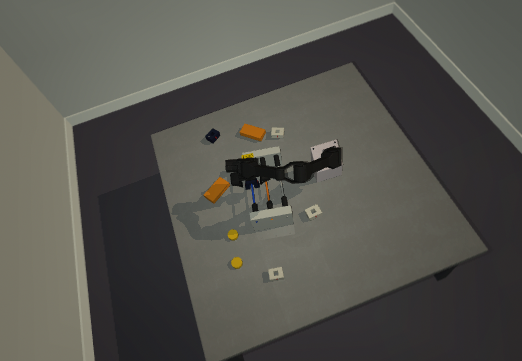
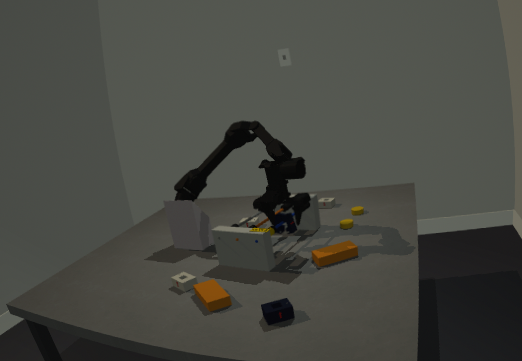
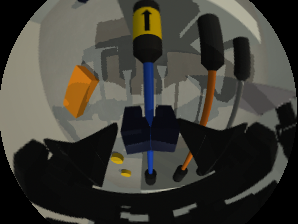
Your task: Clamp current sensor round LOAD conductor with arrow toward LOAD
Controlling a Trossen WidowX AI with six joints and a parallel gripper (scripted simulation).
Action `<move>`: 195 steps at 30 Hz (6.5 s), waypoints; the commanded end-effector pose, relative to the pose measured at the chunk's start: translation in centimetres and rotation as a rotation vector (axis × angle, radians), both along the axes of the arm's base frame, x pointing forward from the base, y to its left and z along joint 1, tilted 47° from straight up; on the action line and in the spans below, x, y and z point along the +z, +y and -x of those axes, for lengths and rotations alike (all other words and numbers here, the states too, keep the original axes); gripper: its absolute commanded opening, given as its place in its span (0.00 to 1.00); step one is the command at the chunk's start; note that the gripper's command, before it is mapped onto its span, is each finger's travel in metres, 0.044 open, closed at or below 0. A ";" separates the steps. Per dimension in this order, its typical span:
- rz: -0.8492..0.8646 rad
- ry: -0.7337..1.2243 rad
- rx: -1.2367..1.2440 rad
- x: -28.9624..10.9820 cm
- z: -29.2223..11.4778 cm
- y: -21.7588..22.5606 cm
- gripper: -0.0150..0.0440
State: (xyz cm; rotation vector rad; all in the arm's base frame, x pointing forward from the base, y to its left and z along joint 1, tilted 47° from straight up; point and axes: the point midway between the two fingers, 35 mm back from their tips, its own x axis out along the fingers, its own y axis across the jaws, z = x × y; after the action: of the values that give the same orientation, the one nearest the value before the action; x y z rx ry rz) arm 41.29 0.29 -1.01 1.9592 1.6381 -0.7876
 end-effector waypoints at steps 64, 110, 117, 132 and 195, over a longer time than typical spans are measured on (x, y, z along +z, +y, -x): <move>0.028 -0.113 -0.140 -1.2 -0.4 0.3 0.25; 0.028 -0.103 -0.134 -1.3 -0.3 0.4 0.25; 0.025 -0.044 -0.073 -1.2 -0.4 0.0 0.25; 0.004 0.032 0.006 -0.7 -0.2 -0.3 0.25; 0.005 0.030 0.006 -0.7 0.2 -0.2 0.68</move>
State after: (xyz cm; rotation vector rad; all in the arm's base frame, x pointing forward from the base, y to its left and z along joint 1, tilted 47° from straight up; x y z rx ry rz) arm 41.08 0.10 -1.77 1.9476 1.6573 -0.8228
